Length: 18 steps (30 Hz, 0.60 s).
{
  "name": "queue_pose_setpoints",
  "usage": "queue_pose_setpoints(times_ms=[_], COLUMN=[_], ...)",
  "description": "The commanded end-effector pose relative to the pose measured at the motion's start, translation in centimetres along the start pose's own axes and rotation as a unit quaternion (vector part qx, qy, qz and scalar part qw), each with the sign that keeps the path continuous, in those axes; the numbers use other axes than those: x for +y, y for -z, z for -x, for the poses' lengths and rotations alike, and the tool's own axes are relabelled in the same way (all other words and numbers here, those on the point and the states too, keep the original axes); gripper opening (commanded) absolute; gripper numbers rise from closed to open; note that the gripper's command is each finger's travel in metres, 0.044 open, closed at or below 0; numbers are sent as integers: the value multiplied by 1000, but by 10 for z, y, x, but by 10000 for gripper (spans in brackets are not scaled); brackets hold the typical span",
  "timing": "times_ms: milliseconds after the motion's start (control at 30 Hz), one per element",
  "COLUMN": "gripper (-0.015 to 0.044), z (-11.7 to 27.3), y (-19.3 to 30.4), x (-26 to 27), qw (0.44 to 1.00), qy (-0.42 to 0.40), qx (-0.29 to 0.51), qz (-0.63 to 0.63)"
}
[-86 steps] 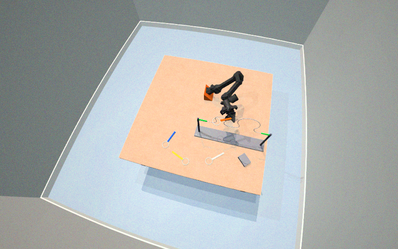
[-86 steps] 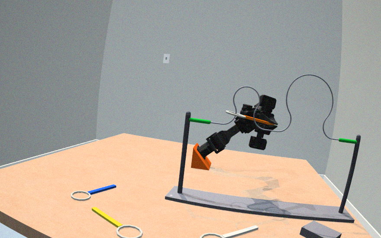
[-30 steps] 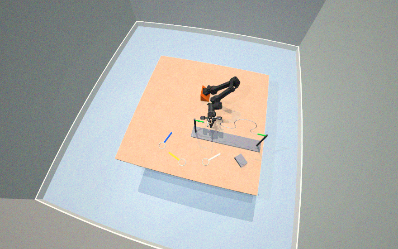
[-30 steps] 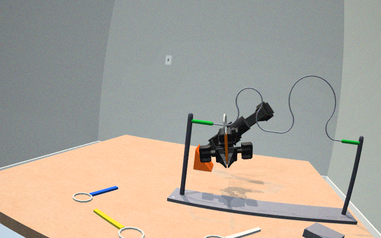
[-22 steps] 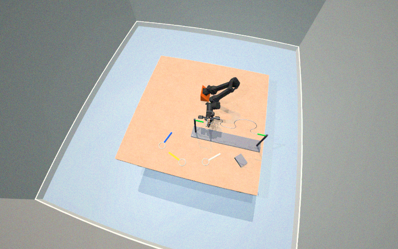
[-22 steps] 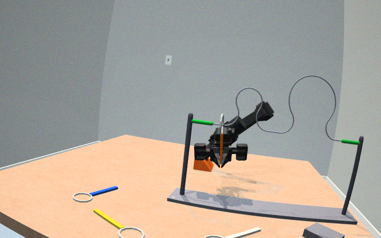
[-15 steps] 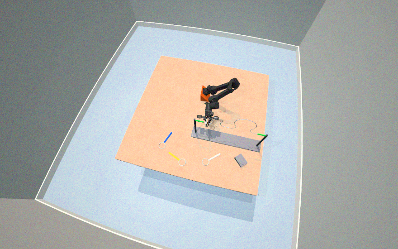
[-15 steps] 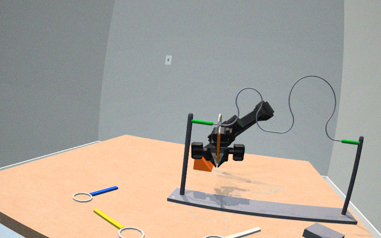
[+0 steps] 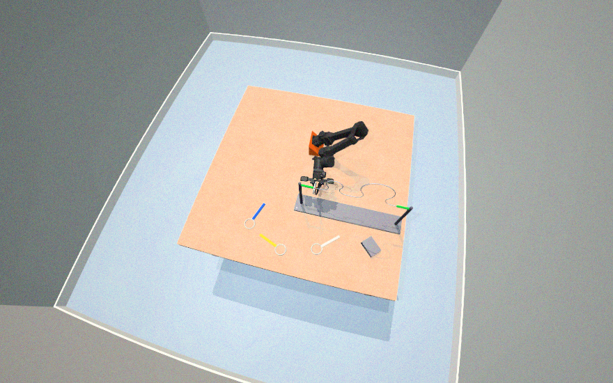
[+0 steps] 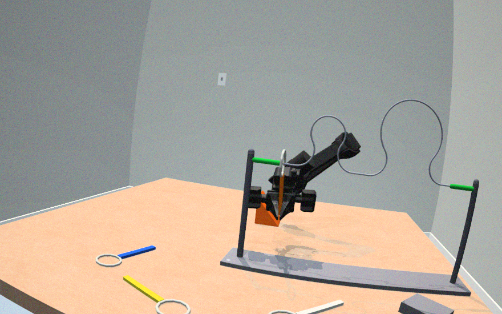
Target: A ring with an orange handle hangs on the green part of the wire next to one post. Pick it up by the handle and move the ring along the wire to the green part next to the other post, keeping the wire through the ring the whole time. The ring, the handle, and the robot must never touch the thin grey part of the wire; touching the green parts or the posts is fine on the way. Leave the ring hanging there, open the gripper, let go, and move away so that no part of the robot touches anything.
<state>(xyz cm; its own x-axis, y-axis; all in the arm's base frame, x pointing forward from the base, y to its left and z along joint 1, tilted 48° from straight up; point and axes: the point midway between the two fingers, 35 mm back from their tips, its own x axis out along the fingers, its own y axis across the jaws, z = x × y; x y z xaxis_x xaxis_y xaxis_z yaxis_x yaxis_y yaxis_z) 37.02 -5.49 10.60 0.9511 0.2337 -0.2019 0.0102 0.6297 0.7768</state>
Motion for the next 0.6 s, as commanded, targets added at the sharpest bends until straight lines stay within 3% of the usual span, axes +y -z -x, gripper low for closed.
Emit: queue_pose_setpoints(times_ms=[0,567], gripper=[-150,-150], z=[1,3], y=[1,1], x=[-4,-21], qw=[1000,1000], qy=[-1,-1], qx=[1,0], qz=[3,3])
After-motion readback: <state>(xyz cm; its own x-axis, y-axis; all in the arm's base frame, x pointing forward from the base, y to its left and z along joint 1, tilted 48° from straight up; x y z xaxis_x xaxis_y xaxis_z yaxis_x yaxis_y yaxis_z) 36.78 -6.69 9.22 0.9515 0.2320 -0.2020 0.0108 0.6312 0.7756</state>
